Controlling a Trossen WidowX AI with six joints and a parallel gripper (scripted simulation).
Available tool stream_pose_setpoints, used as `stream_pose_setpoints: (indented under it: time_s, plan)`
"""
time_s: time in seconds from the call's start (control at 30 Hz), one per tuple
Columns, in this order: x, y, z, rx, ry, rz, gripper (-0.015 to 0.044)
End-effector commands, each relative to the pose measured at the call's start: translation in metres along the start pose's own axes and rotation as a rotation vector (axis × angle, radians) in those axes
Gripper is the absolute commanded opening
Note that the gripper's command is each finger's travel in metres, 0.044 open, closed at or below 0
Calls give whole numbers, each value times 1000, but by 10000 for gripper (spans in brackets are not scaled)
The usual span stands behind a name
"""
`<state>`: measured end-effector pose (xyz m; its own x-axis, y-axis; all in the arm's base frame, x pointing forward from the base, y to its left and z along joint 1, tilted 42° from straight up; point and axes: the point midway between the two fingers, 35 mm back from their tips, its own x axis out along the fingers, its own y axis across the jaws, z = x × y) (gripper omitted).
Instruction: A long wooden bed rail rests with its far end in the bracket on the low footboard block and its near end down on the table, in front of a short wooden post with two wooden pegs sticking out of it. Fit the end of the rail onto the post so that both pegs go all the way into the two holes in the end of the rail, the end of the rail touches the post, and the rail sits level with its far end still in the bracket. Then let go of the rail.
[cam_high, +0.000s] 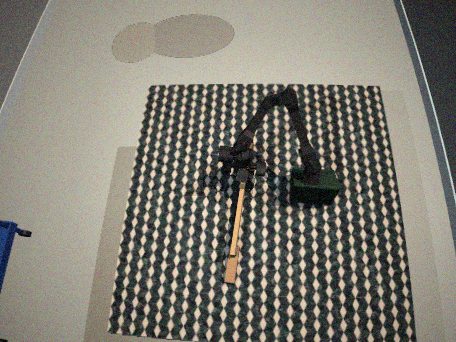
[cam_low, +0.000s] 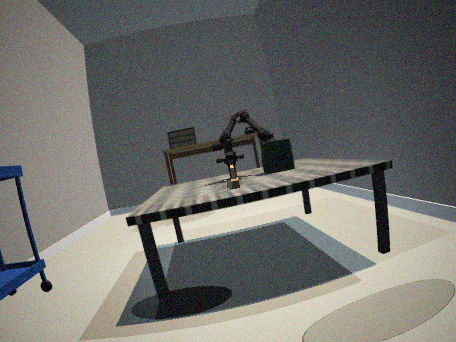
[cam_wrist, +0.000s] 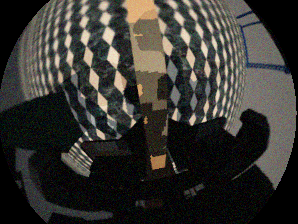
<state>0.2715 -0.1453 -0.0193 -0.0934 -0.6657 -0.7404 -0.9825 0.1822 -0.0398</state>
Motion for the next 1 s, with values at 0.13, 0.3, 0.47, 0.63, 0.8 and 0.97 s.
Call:
stream_pose_setpoints:
  time_s: [0.13, 0.3, 0.47, 0.63, 0.8, 0.97]
  plan:
    - [0, 0, -3, -3, 1, -2, 0]
    - [0, 0, -5, -3, 1, -2, 0]
    - [0, 0, -6, -3, 1, -2, 0]
    - [0, 0, -8, -3, 1, -2, 0]
    - [0, 0, -10, -3, 1, -2, 0]
    - [-1, 0, -11, -3, 1, -2, 0]
